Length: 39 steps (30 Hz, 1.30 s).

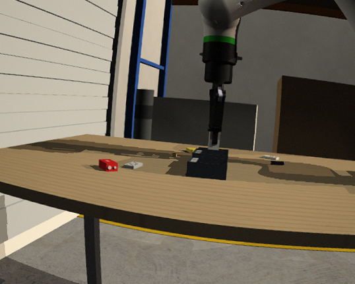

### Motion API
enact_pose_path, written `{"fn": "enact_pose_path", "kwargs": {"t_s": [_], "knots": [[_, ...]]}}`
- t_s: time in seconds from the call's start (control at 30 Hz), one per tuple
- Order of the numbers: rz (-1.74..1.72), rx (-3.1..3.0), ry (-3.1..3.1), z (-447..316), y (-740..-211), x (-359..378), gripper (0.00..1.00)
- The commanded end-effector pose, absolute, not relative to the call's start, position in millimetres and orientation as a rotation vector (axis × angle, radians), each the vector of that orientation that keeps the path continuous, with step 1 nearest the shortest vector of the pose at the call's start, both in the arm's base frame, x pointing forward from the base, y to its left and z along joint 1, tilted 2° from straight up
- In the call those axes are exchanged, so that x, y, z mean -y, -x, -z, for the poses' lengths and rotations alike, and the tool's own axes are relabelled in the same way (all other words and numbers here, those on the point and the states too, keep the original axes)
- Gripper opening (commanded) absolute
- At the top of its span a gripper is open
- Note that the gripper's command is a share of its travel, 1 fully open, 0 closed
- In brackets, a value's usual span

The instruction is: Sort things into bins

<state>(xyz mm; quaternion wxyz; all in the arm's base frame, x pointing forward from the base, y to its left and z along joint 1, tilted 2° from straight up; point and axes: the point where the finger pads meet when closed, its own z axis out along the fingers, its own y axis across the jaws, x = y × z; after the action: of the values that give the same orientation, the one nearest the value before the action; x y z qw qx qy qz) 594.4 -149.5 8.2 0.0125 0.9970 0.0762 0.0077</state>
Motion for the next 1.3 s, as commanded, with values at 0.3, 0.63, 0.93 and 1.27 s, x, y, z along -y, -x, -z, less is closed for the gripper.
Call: {"fn": "enact_pose_path", "kwargs": {"t_s": [0.3, 0.63, 0.93, 1.27], "knots": [[-0.025, -0.237, -3.107, -8, -595, 150, 0.15], [-0.025, -0.237, -3.107, -12, -595, 149, 0.15], [-0.025, -0.237, -3.107, -22, -594, 149, 0.15], [-0.025, -0.237, -3.107, -35, -594, 149, 0.15]]}}
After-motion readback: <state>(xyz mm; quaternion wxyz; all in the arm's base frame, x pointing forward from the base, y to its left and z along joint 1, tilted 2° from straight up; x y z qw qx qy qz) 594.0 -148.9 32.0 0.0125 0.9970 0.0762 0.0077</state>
